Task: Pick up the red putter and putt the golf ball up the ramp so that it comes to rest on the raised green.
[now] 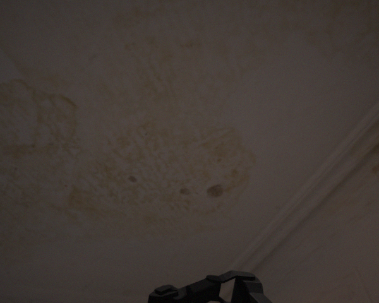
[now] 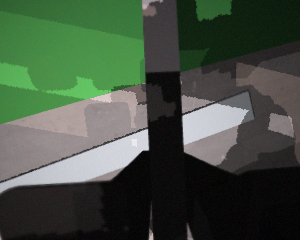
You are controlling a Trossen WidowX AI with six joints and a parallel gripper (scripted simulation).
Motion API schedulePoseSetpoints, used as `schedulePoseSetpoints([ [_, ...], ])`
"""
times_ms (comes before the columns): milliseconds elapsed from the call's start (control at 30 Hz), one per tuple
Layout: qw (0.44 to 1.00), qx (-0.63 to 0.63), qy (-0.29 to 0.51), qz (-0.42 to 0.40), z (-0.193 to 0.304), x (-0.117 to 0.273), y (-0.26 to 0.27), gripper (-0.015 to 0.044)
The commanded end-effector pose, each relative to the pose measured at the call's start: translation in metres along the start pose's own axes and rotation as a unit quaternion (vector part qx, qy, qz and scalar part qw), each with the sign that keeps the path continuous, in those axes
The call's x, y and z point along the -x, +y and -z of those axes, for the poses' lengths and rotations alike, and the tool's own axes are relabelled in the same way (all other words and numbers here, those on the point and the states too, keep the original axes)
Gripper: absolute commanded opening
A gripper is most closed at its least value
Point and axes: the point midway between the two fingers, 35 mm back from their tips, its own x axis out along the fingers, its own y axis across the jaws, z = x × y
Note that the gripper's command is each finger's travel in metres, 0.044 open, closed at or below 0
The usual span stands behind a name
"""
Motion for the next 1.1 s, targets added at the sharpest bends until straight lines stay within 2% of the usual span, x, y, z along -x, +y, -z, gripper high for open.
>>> schedulePoseSetpoints([
  [0,1.0,-0.001,-0.003,0.0,-0.002,0.0,-0.008,0.0],
  [200,1.0,0.001,-0.005,0.003,-0.002,-0.002,-0.029,0.0],
  [533,1.0,0.003,-0.001,0.002,-0.001,-0.003,-0.024,0.0],
  [900,1.0,0.001,-0.003,-0.003,-0.002,-0.003,0.103,0.0],
  [1067,1.0,0.001,-0.004,-0.001,0.0,-0.002,0.11,0.0],
])
